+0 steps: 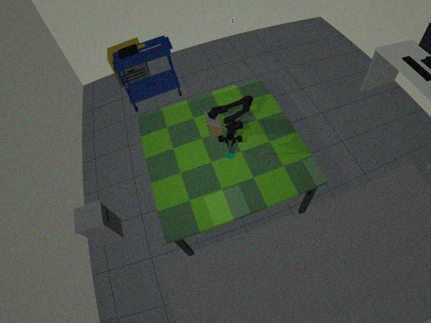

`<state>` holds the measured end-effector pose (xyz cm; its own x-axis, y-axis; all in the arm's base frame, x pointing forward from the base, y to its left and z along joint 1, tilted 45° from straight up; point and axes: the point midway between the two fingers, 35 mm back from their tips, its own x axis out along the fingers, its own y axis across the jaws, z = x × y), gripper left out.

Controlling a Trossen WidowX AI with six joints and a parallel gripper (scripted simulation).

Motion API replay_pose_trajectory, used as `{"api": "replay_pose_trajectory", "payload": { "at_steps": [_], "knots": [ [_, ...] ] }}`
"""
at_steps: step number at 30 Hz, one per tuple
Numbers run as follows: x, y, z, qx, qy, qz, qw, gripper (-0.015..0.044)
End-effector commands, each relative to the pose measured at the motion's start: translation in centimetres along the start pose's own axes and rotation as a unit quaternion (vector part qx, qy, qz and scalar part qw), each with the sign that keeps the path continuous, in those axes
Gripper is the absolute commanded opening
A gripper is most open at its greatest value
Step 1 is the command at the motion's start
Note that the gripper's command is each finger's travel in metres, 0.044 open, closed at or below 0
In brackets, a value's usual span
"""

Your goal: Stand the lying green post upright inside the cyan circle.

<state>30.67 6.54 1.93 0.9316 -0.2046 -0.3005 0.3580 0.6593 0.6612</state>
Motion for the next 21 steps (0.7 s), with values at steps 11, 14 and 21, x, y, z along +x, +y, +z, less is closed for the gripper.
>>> {"api": "replay_pose_trajectory", "payload": {
  "at_steps": [11,14,21],
  "knots": [
    [0.0,-0.3,-3.2,0.003,-0.004,0.003,1.000,0.0023],
    [0.1,-0.3,-3.5,0.002,-0.004,0.003,1.000,0.0023],
    [0.3,-0.2,-5.2,-0.002,0.000,0.001,1.000,0.0023]
  ]
}}
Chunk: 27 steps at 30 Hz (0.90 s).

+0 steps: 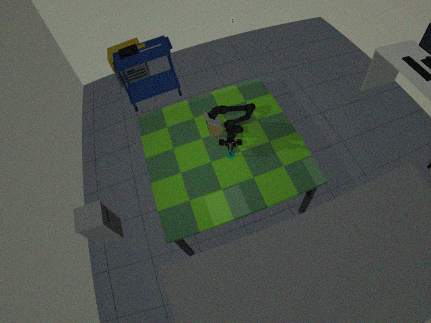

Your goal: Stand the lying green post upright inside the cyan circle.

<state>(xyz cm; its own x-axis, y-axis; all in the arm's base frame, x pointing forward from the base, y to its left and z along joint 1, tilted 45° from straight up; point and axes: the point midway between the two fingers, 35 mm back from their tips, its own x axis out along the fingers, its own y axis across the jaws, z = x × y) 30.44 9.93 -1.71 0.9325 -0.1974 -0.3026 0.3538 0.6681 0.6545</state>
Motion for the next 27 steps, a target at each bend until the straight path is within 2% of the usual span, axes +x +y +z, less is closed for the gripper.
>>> {"api": "replay_pose_trajectory", "payload": {
  "at_steps": [1,8,22,27],
  "knots": [
    [0.2,0.1,-0.2,0.003,-0.003,-0.001,1.000,0.0023],
    [0.2,0.1,-0.2,0.003,-0.003,-0.001,1.000,0.0023],
    [0.2,0.1,-0.2,0.003,-0.003,-0.001,1.000,0.0390],
    [0.2,0.3,0.9,0.005,-0.003,-0.001,1.000,0.0400]
  ]
}}
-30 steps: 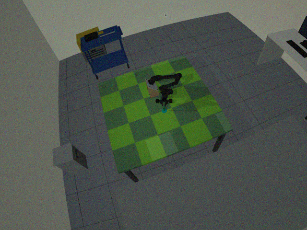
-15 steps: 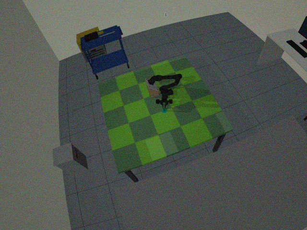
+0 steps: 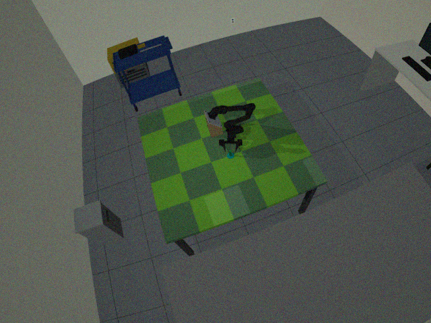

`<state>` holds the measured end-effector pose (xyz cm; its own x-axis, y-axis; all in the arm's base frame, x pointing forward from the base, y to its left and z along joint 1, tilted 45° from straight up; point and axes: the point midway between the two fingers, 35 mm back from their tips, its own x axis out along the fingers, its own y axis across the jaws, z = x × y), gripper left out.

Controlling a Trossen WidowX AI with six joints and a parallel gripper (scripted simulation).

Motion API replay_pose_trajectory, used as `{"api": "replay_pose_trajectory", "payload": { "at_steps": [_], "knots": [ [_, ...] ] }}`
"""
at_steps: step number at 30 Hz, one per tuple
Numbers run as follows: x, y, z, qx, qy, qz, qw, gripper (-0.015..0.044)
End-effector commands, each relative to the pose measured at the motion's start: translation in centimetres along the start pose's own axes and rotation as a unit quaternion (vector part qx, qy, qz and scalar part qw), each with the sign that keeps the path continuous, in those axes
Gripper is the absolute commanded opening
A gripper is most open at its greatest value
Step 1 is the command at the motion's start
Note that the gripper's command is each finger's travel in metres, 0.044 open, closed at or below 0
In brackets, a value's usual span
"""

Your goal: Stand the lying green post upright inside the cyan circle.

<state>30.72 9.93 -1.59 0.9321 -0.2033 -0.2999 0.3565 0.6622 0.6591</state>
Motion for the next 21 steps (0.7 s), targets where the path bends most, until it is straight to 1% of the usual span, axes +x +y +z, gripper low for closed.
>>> {"api": "replay_pose_trajectory", "payload": {
  "at_steps": [1,16,19,21],
  "knots": [
    [0.0,0.2,1.3,0.001,0.000,0.000,1.000,0.0400],
    [-0.9,-0.1,8.0,0.005,-0.005,0.003,1.000,0.0400],
    [-1.0,-0.2,8.6,0.005,-0.006,0.003,1.000,0.0400],
    [-0.4,-0.3,8.1,-0.013,0.009,-0.005,1.000,0.0400]
  ]
}}
